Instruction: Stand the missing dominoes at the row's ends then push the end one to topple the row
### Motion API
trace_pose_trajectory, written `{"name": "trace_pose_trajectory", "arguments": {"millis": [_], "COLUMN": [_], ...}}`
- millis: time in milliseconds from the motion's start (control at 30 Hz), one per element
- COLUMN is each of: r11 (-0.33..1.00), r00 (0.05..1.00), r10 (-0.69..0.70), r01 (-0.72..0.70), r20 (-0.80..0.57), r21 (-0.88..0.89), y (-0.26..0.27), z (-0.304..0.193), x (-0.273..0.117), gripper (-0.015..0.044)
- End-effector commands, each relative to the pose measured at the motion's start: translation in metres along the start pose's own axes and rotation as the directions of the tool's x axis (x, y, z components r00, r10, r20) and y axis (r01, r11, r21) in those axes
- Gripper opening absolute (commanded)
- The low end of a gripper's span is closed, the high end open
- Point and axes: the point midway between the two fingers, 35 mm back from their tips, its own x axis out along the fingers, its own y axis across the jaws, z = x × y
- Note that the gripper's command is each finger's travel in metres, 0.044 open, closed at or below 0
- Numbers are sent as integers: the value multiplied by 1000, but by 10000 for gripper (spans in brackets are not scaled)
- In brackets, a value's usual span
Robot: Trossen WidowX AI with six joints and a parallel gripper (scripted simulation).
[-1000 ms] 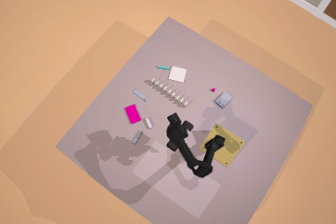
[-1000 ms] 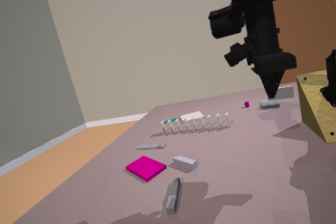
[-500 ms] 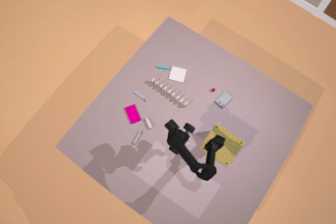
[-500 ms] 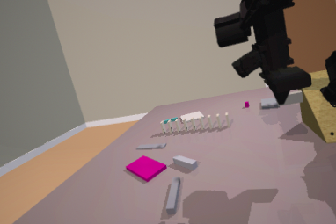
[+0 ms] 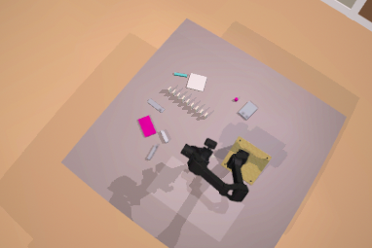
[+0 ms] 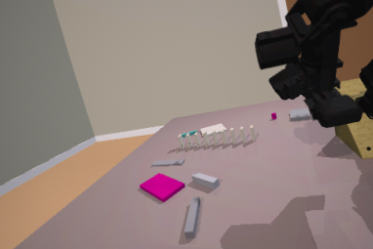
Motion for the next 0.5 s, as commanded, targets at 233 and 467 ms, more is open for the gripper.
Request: {"name": "trace_pose_trajectory", "arguments": {"millis": [233,467], "r11": [982,962], "r00": [976,939], "r10": [-184,-261], "r01": [188,273], "r20": [118,223], "r21": [-30,-26], "y": [-6,-7], "z": [-1,3], "x": [11,14], "gripper": [20,20]}}
